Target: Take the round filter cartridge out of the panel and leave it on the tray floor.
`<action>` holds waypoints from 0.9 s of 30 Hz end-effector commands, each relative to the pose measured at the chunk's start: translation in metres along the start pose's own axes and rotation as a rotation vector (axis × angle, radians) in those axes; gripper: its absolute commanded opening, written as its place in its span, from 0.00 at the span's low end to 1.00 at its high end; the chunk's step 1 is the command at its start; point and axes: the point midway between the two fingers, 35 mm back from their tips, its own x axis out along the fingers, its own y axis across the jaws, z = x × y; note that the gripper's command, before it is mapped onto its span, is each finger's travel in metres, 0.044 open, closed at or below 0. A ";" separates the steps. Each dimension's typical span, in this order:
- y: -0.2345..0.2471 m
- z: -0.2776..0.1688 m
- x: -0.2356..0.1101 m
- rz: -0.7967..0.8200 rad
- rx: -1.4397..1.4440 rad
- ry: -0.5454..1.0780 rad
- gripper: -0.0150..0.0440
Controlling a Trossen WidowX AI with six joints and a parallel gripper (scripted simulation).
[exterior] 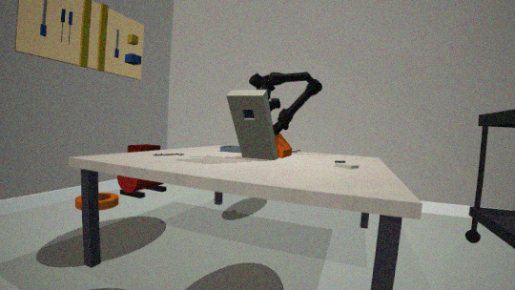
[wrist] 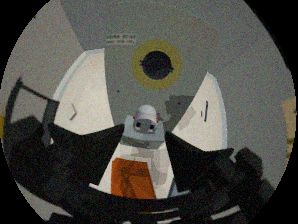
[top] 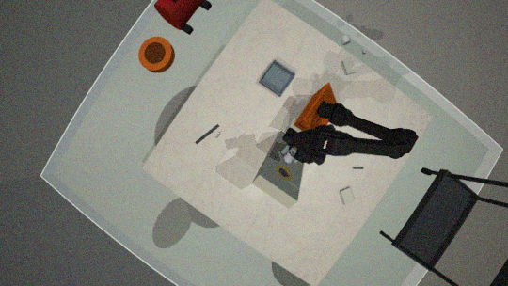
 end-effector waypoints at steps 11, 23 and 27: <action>-0.002 -0.002 0.024 -0.003 0.008 0.007 0.77; 0.000 -0.003 0.042 0.002 0.007 0.005 0.77; 0.000 -0.002 0.039 -0.005 -0.001 0.006 0.74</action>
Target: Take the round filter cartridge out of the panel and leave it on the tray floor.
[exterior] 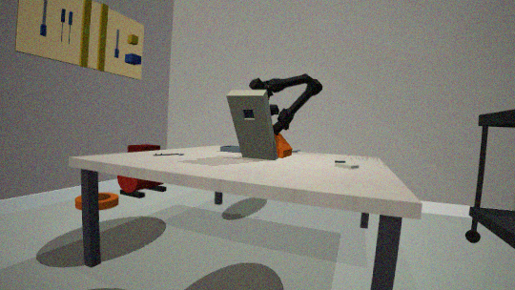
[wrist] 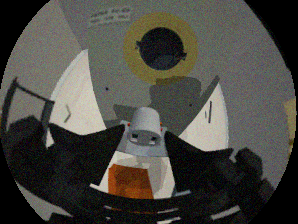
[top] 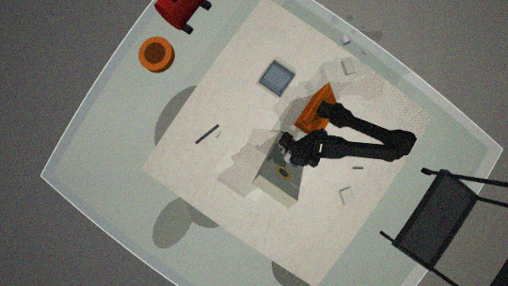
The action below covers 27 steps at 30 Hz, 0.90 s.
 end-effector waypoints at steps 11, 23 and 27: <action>0.000 0.000 -0.001 0.000 -0.002 0.000 0.61; 0.000 0.011 -0.006 0.000 0.000 0.000 0.25; 0.000 0.022 -0.011 0.001 0.002 0.000 0.25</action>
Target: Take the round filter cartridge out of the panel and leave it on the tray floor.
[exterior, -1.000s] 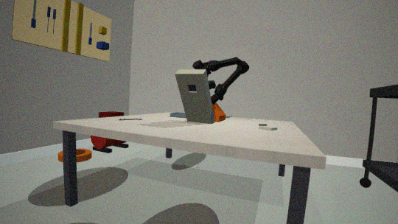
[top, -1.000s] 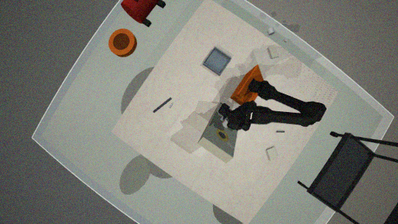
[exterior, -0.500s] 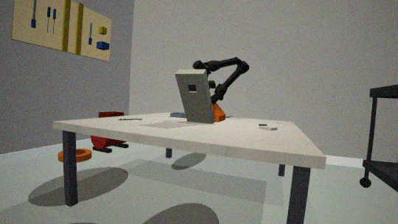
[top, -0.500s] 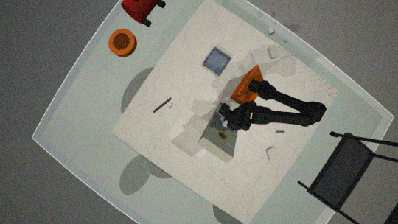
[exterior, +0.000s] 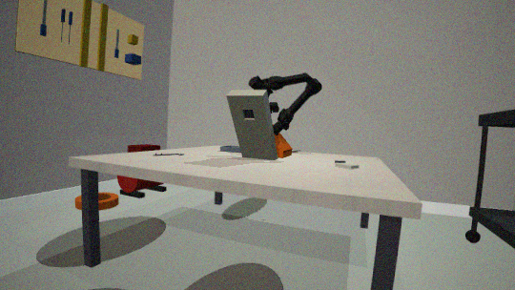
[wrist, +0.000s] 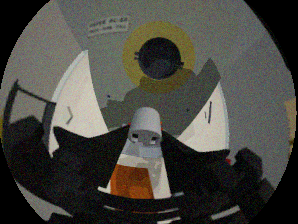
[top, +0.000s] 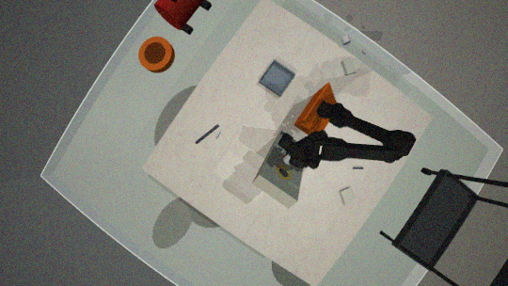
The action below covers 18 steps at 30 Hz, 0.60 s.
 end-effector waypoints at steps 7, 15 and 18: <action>-0.004 0.015 -0.029 -0.013 -0.007 -0.005 0.25; -0.004 0.017 -0.072 -0.014 -0.006 -0.003 0.25; -0.002 0.017 -0.089 -0.009 -0.006 -0.004 0.25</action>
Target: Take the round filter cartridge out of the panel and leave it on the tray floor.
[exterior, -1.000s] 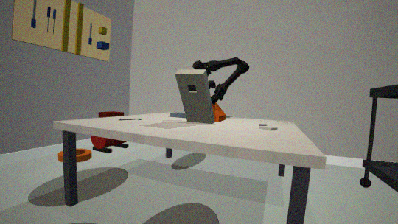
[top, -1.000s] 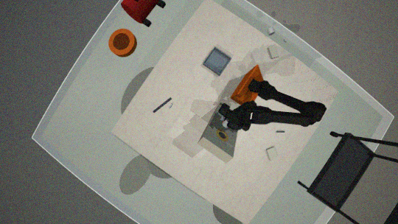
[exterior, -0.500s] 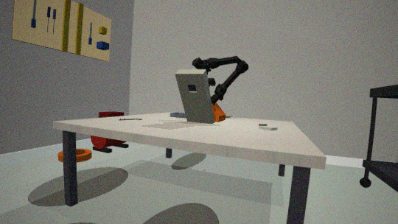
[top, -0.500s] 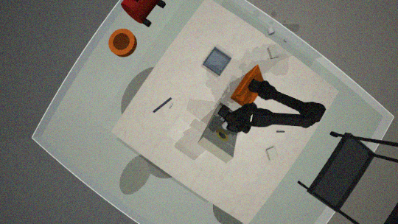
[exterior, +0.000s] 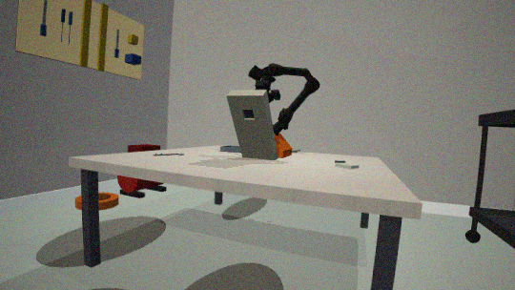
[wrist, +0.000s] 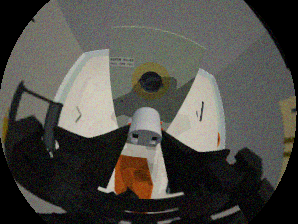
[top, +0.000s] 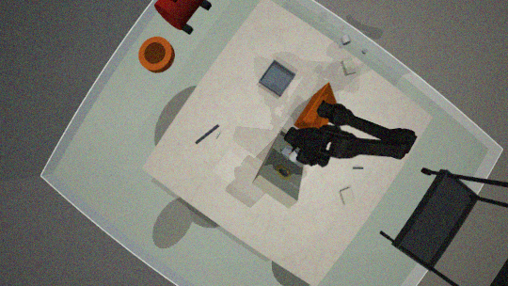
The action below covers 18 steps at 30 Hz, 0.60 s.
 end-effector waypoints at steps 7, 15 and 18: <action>-0.010 0.003 -0.026 0.000 -0.007 -0.007 0.25; -0.048 0.005 -0.022 -0.002 -0.009 -0.007 0.25; -0.062 0.004 -0.020 -0.002 -0.009 -0.008 0.25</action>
